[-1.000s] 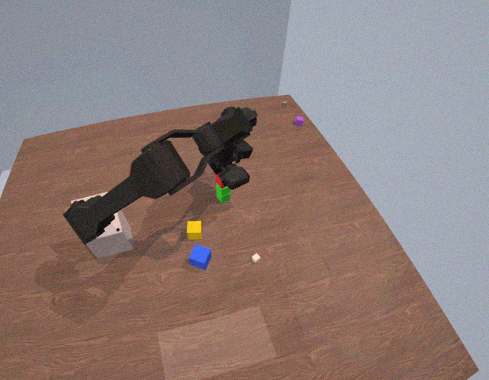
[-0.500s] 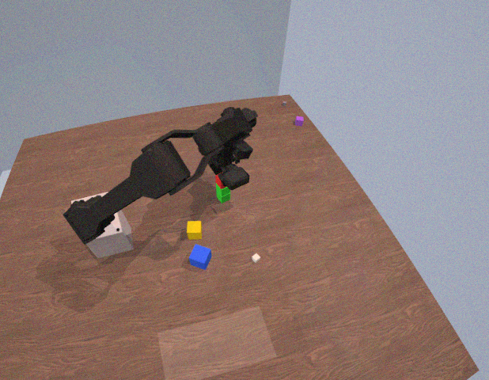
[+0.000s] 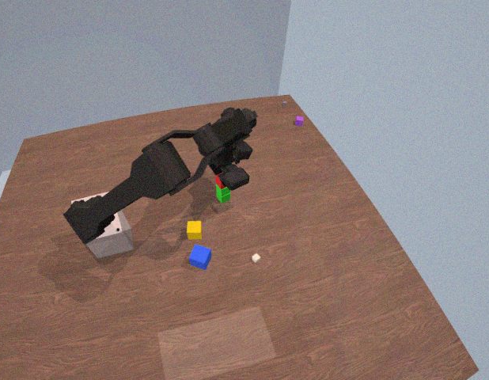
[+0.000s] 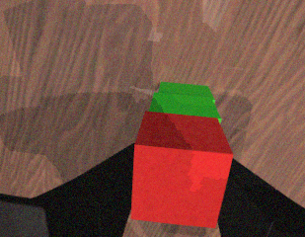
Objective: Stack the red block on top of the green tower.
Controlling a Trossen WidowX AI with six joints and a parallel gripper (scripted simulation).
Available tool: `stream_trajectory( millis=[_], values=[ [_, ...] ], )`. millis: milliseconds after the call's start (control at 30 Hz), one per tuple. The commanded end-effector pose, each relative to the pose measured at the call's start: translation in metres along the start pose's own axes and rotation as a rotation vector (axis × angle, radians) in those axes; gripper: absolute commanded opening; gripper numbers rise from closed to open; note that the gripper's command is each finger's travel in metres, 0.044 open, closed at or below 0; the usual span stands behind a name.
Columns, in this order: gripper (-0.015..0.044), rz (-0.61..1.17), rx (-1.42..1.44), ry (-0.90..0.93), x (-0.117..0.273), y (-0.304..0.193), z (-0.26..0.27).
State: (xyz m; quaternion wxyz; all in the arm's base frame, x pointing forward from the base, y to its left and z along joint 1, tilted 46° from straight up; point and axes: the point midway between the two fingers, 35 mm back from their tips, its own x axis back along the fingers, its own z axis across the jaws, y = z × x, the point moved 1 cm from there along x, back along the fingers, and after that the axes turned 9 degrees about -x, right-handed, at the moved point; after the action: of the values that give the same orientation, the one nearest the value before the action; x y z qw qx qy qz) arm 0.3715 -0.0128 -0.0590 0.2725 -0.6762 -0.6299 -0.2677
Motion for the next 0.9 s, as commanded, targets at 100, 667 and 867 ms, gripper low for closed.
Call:
stream_trajectory(
  millis=[100,667,867],
  values=[
    [0.0,0.003,0.006,-0.006,0.0078,-0.0005,-0.0008],
    [0.044,0.007,0.009,-0.004,0.0009,-0.0018,-0.0006],
    [0.044,0.007,0.009,-0.004,0.0009,-0.0018,-0.0006]
  ],
)
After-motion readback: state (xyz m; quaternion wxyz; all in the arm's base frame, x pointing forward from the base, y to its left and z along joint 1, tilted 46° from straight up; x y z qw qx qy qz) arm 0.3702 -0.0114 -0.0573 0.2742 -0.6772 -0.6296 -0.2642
